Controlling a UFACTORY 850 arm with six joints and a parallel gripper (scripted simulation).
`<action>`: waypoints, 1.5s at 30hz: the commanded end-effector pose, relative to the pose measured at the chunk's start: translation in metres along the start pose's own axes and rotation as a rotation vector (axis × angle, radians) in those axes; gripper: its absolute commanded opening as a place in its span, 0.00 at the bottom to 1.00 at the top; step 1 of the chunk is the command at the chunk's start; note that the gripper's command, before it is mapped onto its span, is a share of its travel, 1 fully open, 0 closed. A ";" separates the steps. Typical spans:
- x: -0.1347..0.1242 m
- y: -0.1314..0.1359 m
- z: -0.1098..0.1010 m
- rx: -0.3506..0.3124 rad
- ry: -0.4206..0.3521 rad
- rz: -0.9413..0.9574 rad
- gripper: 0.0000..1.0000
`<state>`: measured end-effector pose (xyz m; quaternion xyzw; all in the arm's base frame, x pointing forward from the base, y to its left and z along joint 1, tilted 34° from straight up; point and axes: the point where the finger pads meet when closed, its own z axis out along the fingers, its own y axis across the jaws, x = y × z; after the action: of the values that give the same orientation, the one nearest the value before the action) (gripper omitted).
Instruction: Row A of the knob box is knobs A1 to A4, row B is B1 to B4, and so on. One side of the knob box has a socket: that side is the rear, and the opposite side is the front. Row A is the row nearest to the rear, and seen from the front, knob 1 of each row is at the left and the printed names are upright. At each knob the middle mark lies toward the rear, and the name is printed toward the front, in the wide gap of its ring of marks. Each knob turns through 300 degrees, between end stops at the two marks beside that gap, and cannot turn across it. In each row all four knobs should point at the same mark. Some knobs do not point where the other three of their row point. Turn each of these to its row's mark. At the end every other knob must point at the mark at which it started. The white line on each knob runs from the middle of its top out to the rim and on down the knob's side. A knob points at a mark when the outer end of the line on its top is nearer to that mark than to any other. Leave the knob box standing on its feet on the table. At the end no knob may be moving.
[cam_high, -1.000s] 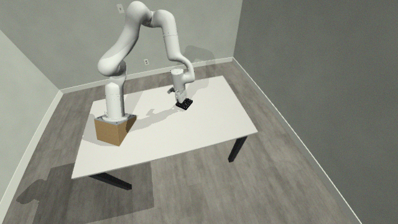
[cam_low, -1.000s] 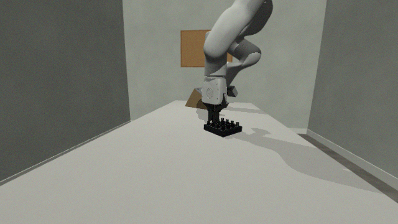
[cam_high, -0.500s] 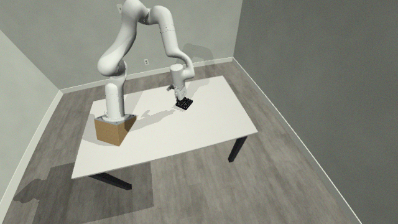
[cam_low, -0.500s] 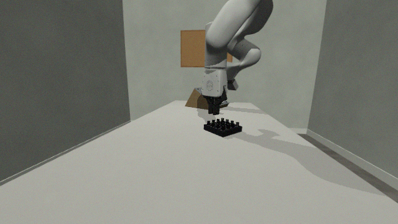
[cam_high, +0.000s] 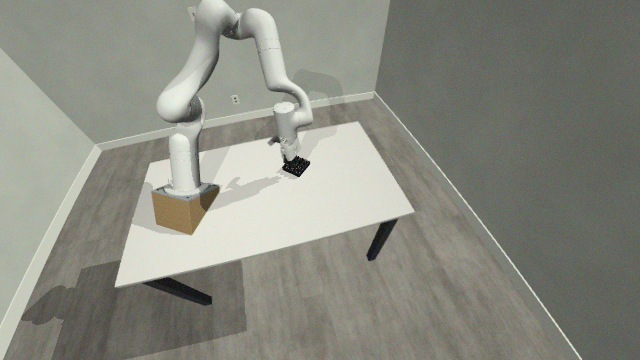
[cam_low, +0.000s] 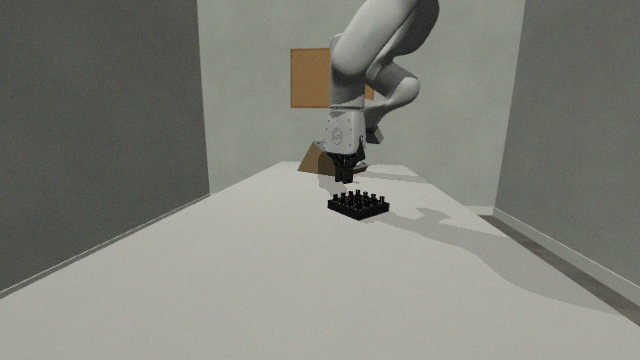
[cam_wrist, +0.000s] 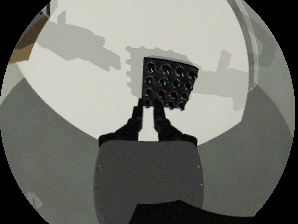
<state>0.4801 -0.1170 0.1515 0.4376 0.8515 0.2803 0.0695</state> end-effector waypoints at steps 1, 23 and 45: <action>-0.001 0.000 -0.001 -0.001 -0.001 0.005 0.19; -0.001 0.000 -0.007 -0.002 -0.001 0.620 0.19; 0.000 0.000 -0.014 -0.002 -0.001 1.274 0.19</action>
<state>0.4752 -0.1221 0.1614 0.8299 0.4739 0.2809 -0.0887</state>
